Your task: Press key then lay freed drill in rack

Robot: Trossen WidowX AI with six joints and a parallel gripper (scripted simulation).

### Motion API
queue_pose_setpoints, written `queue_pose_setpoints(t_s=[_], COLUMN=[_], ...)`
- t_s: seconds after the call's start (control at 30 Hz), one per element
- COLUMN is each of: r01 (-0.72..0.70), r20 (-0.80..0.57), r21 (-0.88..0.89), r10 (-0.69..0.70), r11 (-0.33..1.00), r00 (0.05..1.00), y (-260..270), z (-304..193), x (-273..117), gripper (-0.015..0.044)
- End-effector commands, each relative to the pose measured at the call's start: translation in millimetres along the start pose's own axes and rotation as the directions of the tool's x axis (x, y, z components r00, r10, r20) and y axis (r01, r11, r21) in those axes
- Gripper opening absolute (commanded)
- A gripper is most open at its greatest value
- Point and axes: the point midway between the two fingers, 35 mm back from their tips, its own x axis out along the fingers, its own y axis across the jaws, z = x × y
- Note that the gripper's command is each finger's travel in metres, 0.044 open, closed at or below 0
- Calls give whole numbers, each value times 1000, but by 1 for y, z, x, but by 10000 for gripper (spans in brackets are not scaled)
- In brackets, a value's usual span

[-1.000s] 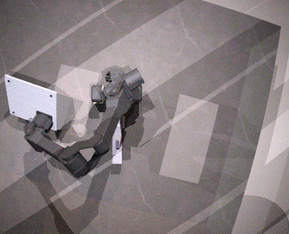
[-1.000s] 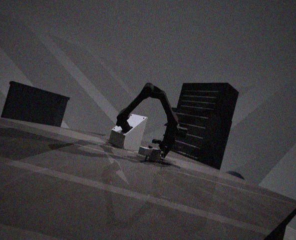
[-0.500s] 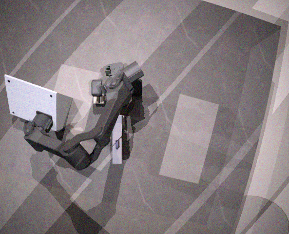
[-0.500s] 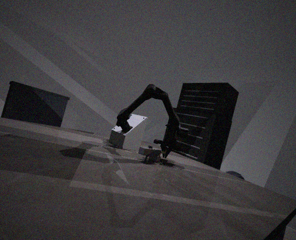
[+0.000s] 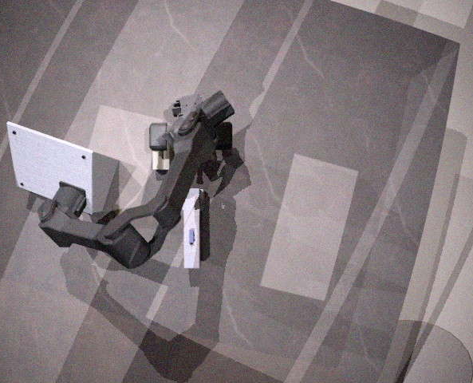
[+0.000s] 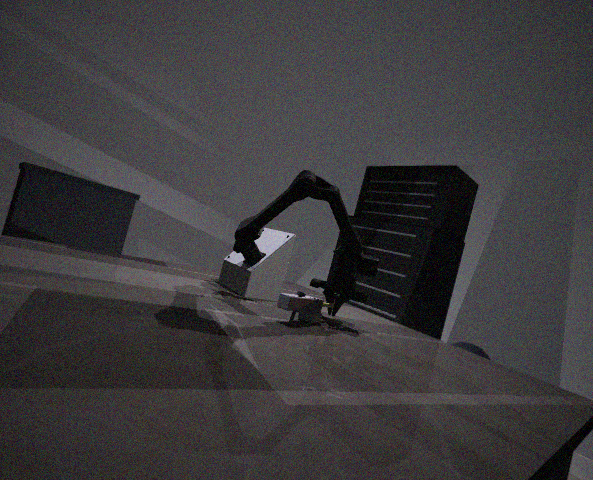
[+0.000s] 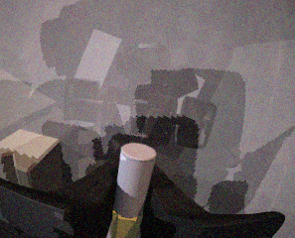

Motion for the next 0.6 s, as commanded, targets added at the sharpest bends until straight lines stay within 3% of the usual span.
queue_pose_setpoints(t_s=[0.0,0.57], r01=[2,2], r20=[4,4], r21=[8,7], r10=[-2,-2], r11=[1000,1000], r00=[1000,1000], y=[0,2], z=[0,1], x=[-3,-10], gripper=[0,0])
